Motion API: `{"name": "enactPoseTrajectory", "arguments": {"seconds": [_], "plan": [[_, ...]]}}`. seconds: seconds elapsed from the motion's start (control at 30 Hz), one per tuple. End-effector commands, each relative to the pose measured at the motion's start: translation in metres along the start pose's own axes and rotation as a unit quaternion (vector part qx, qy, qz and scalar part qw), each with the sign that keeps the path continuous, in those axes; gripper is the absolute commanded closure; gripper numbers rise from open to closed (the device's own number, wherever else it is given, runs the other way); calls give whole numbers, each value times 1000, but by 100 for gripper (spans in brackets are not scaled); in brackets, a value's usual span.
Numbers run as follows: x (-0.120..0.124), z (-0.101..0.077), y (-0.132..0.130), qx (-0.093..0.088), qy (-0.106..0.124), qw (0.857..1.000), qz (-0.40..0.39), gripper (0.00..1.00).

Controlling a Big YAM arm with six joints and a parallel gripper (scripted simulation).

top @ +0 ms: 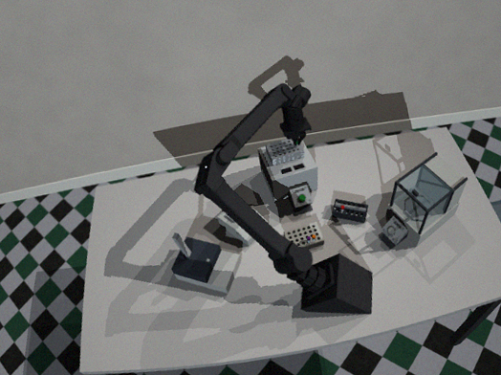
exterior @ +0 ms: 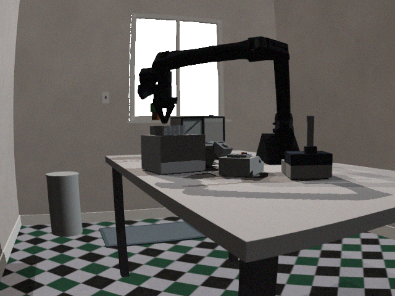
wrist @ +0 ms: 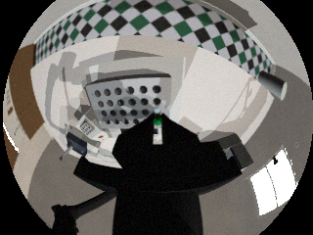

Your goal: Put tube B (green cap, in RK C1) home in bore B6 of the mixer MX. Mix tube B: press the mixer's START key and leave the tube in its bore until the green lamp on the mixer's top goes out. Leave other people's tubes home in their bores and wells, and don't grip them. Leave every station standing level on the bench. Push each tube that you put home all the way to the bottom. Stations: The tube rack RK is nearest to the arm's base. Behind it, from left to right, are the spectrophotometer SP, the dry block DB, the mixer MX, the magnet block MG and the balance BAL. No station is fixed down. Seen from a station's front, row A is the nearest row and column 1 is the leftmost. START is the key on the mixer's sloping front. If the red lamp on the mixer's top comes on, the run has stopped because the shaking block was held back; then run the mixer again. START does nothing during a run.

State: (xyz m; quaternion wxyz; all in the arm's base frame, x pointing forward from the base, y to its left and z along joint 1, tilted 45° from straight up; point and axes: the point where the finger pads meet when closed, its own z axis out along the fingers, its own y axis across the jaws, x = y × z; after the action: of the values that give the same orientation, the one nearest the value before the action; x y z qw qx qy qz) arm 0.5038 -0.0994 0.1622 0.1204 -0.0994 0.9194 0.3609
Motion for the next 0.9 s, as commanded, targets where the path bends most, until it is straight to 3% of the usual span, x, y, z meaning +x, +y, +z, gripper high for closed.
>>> {"name": "enactPoseTrajectory", "arguments": {"seconds": [0.0, 0.87], "plan": [[-13, 0, 21, 2, -3, 1000, -19, 91], [-12, 5, 21, 0, -2, 1000, -18, 91]]}}
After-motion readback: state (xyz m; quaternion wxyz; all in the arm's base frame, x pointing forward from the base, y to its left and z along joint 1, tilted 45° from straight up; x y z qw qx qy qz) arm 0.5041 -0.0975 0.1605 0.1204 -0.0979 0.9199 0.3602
